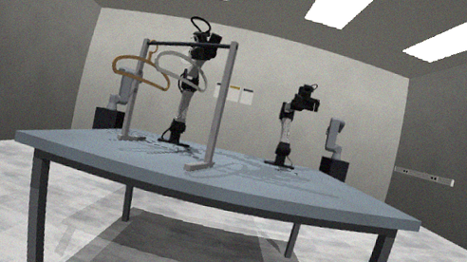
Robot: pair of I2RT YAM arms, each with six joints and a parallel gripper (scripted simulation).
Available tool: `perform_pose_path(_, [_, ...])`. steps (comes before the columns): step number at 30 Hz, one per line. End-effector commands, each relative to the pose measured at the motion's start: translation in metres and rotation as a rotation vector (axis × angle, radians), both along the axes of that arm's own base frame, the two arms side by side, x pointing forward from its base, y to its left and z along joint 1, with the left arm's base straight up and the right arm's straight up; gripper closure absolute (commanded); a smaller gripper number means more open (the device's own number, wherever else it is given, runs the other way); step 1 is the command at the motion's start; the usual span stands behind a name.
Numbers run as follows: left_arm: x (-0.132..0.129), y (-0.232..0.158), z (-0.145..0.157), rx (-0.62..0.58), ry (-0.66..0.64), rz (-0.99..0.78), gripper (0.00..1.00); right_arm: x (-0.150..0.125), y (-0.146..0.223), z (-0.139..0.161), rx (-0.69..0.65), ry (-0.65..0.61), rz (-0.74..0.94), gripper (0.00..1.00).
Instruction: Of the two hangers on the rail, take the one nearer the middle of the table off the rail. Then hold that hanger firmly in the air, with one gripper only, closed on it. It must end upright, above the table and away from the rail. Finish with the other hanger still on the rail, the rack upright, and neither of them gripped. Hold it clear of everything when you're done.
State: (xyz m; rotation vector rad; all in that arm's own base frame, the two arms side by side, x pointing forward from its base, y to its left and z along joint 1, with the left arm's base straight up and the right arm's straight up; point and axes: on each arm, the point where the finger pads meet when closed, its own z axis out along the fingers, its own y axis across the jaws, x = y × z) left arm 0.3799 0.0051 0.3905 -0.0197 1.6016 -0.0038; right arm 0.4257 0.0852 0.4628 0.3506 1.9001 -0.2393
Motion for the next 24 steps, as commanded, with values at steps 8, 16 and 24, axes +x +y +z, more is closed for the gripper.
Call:
perform_pose_path(8, [-0.001, 0.0, 0.006, -0.001, -0.015, -0.001, 0.0, -0.002, 0.001, 0.017, -0.003, 0.008, -0.002, 0.99])
perform_pose_path(16, [-0.001, 0.0, 0.006, -0.001, -0.015, -0.001, 0.0, -0.001, -0.002, 0.028, -0.002, 0.009, -0.007, 0.99])
perform_pose_path(24, [-0.001, 0.0, 0.006, -0.001, -0.015, -0.001, 0.0, -0.001, -0.003, 0.028, -0.005, 0.008, -0.015, 0.99])
